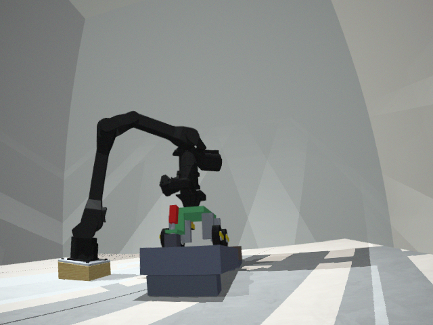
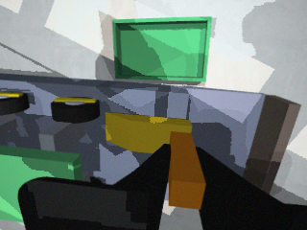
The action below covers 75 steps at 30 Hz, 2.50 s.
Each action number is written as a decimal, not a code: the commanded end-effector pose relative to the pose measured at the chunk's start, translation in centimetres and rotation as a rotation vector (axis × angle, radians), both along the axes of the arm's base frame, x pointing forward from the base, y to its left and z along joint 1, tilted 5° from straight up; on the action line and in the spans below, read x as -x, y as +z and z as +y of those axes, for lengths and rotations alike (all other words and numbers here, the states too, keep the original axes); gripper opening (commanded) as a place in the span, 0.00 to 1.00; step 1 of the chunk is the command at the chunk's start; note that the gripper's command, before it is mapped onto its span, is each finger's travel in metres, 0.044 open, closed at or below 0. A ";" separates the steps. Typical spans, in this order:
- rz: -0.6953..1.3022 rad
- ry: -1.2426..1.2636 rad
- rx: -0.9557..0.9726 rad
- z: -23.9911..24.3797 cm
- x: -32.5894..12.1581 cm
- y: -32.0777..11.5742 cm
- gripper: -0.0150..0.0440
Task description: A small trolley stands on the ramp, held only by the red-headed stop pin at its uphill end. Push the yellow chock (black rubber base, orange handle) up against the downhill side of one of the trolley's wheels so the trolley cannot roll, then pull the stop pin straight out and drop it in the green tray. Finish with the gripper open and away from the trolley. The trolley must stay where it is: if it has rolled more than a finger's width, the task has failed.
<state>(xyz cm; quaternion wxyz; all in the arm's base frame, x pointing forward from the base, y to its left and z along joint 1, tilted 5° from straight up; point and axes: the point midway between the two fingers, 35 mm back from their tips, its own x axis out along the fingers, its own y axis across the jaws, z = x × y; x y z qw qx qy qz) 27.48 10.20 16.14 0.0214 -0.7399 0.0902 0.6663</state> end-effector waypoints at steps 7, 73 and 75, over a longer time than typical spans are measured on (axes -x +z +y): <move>0.002 0.004 0.006 -0.3 -0.2 -2.6 0.25; 0.005 0.002 0.005 -4.0 0.3 -5.6 0.48; 0.005 0.002 0.005 -4.0 0.3 -5.6 0.57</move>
